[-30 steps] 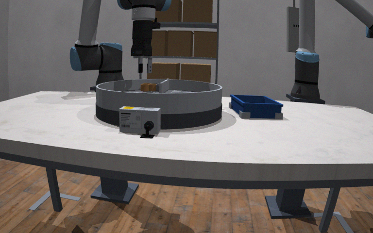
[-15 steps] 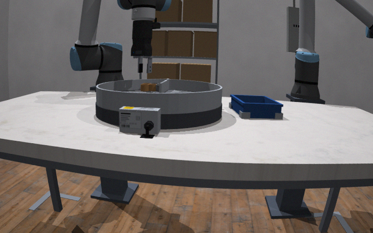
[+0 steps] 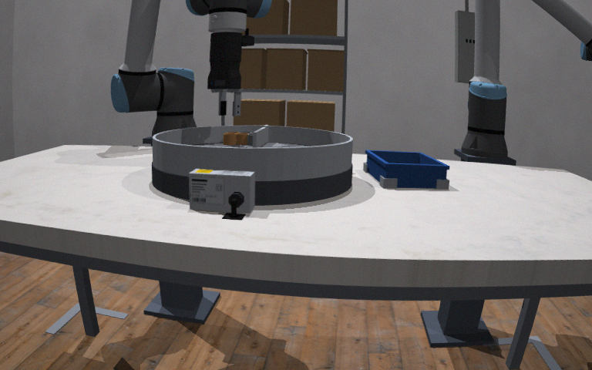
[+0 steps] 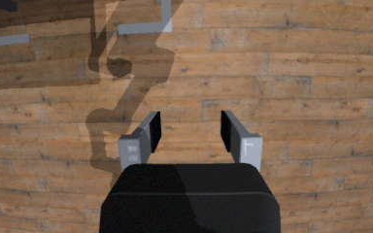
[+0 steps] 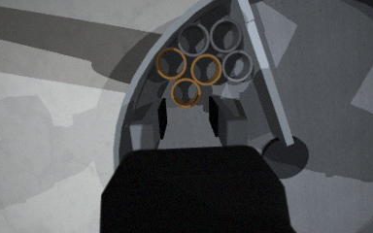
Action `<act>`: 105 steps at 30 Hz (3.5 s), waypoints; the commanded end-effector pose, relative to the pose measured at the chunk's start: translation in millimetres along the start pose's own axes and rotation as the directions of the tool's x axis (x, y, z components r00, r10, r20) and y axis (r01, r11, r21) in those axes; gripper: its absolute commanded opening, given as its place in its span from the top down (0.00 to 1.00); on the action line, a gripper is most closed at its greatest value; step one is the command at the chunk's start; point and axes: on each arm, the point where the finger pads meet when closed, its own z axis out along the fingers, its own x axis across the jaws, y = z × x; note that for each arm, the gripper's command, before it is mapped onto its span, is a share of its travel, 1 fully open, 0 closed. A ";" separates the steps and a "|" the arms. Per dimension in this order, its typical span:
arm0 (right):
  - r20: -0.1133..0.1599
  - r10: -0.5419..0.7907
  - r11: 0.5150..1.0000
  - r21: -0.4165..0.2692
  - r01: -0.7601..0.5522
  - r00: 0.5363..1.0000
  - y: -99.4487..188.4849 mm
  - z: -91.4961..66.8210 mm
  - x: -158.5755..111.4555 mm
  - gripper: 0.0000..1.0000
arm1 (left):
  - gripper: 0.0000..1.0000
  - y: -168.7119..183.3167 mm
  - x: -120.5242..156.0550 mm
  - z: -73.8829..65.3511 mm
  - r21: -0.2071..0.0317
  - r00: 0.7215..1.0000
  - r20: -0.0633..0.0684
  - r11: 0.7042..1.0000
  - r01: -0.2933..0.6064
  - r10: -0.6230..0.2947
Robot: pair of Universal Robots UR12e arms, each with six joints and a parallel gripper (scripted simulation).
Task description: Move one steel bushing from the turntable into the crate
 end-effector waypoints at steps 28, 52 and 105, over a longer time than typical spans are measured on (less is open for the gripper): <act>-0.001 0.000 1.000 -0.001 0.000 1.000 -1.1 -0.9 -0.8 0.24 | 0.00 0.7 -0.2 -1.0 -0.002 1.000 0.000 1.000 0.000 0.000; -0.001 0.000 1.000 -0.001 0.000 1.000 -1.9 -0.9 -1.7 0.24 | 0.00 0.7 -0.2 -1.0 -0.002 1.000 0.000 1.000 0.000 0.000; -0.001 0.000 1.000 -0.001 0.000 1.000 -2.0 22.3 -1.8 0.24 | 0.00 0.7 -0.2 -1.0 -0.002 1.000 0.000 1.000 0.000 0.000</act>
